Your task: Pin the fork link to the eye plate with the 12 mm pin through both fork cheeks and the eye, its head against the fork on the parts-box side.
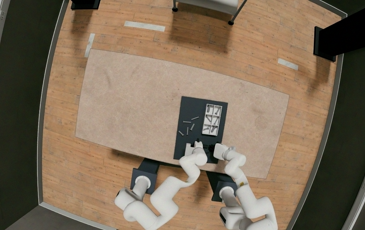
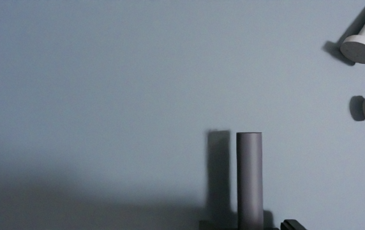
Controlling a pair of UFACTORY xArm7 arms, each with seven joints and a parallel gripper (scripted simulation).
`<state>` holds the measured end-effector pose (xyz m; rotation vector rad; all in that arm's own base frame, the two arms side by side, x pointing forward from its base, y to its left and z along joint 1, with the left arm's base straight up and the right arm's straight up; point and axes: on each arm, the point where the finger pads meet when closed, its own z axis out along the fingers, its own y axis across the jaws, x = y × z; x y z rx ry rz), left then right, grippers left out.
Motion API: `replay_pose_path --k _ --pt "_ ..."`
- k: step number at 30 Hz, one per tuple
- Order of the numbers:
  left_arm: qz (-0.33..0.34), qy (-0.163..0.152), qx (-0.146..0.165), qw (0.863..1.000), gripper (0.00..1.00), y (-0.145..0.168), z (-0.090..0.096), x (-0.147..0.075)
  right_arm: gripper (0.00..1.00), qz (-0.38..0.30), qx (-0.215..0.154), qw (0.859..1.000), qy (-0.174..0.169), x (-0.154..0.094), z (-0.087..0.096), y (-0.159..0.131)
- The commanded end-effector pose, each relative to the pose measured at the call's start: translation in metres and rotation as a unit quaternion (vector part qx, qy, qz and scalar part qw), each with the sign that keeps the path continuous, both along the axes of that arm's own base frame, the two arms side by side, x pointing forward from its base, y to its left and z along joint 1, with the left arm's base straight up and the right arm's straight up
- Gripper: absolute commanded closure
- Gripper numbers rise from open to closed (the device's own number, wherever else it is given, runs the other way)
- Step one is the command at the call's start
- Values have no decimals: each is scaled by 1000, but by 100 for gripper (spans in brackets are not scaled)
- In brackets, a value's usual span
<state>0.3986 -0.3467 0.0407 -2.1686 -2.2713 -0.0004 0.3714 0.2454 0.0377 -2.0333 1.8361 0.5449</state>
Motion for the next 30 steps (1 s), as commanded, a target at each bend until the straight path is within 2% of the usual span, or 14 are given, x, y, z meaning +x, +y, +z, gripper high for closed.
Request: replay_pose_path --k 1,30 --pt "0 -2 -1 1000 100 -1 0 1 100 0 0 1000 -2 1 1 0" --pt "0 -2 -1 1000 100 -1 -6 1 100 0 0 1000 -2 1 1 0"
